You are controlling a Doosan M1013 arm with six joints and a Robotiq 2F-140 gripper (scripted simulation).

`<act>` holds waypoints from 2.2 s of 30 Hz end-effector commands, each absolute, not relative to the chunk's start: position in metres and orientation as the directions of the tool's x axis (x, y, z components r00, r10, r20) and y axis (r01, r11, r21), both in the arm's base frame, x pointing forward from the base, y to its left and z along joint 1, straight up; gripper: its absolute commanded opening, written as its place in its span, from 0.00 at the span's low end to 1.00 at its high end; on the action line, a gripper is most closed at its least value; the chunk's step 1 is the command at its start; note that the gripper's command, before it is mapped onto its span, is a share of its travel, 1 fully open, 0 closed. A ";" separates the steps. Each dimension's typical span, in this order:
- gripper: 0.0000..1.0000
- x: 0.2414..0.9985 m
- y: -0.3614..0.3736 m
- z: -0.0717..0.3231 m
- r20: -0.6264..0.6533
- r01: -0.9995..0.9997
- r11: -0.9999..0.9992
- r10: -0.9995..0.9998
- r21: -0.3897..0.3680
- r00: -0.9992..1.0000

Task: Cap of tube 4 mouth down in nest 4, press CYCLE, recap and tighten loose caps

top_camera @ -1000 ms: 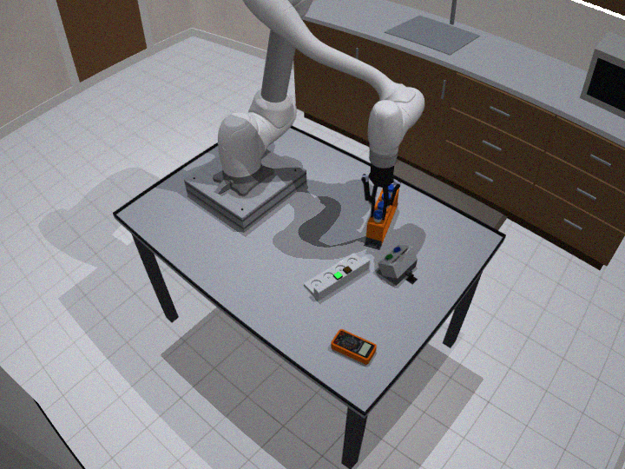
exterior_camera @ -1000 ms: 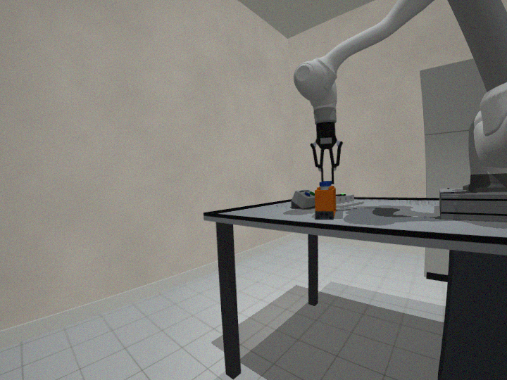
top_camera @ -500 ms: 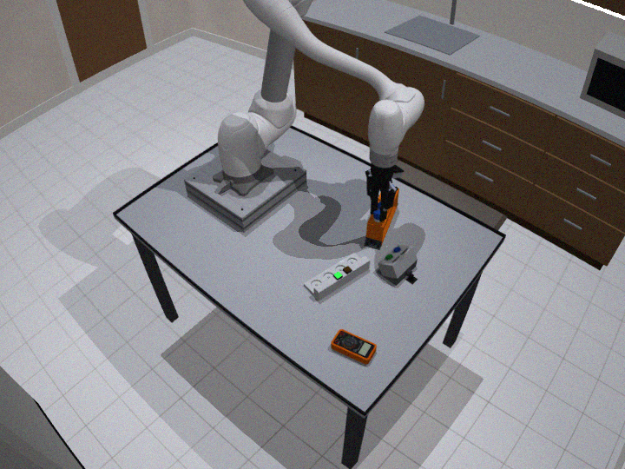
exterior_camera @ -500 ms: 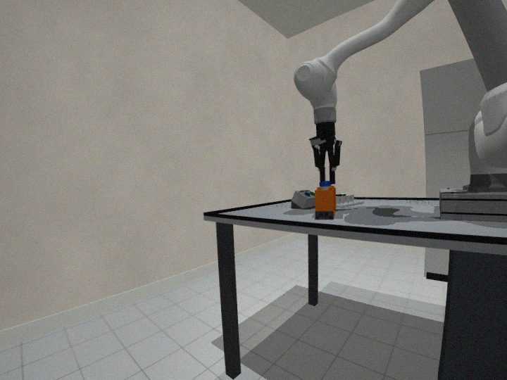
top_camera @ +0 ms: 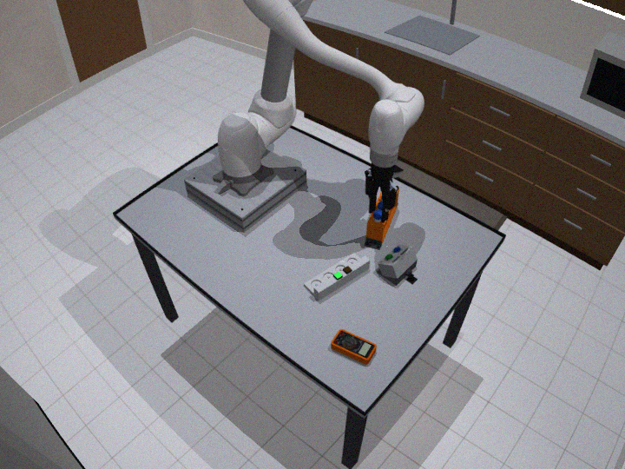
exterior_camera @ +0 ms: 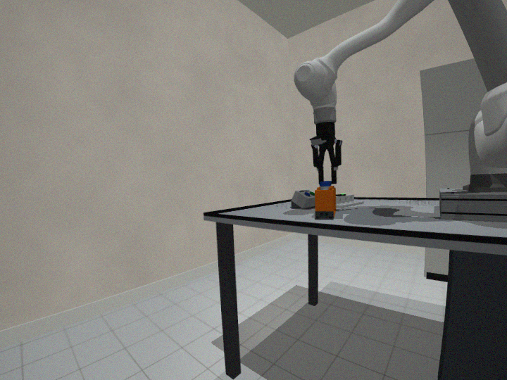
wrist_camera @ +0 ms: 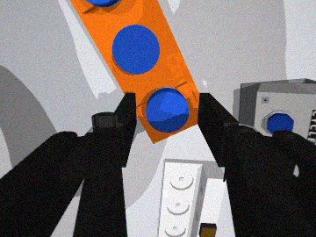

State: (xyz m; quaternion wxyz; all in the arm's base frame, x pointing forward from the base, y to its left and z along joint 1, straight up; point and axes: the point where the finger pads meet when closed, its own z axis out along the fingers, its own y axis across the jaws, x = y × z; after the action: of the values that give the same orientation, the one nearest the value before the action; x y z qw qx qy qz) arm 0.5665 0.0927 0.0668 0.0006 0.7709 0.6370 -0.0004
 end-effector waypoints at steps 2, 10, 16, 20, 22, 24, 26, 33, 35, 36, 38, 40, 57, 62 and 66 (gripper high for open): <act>0.41 0.567 0.093 0.067 0.000 0.999 -0.043 0.999 0.001 0.043; 0.41 0.567 0.093 0.067 0.000 0.962 0.273 0.962 0.001 -0.273; 0.41 0.567 0.093 0.067 0.000 0.906 0.423 0.906 0.001 -0.423; 0.41 0.567 0.093 0.067 -0.001 0.827 0.562 0.827 0.001 -0.562; 0.41 0.567 0.093 0.067 -0.001 0.780 0.626 0.780 0.001 -0.626; 0.41 0.567 0.093 0.067 -0.001 0.727 0.687 0.727 0.001 -0.687; 0.41 0.567 0.093 0.067 -0.001 0.694 0.720 0.694 0.001 -0.720; 0.30 0.567 0.093 0.067 -0.001 0.694 0.720 0.694 0.001 -0.720; 0.30 0.567 0.093 0.068 -0.001 0.694 0.720 0.694 0.001 -0.720; 0.30 0.567 0.093 0.068 -0.001 0.694 0.720 0.694 0.001 -0.720; 0.30 0.567 0.093 0.068 -0.001 0.694 0.720 0.694 0.001 -0.720; 0.30 0.567 0.093 0.068 -0.001 0.694 0.720 0.694 0.001 -0.720; 0.30 0.567 0.093 0.067 0.000 0.954 0.299 0.954 0.001 -0.299; 0.30 0.567 0.093 0.067 0.000 0.999 0.054 0.999 0.001 -0.054; 0.30 0.567 0.093 0.067 0.000 0.999 -0.046 0.999 0.001 0.046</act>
State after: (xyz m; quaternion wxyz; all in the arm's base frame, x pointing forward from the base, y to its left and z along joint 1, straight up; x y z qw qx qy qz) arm 0.5665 0.0925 0.0665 -0.0070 0.6967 0.7173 0.0074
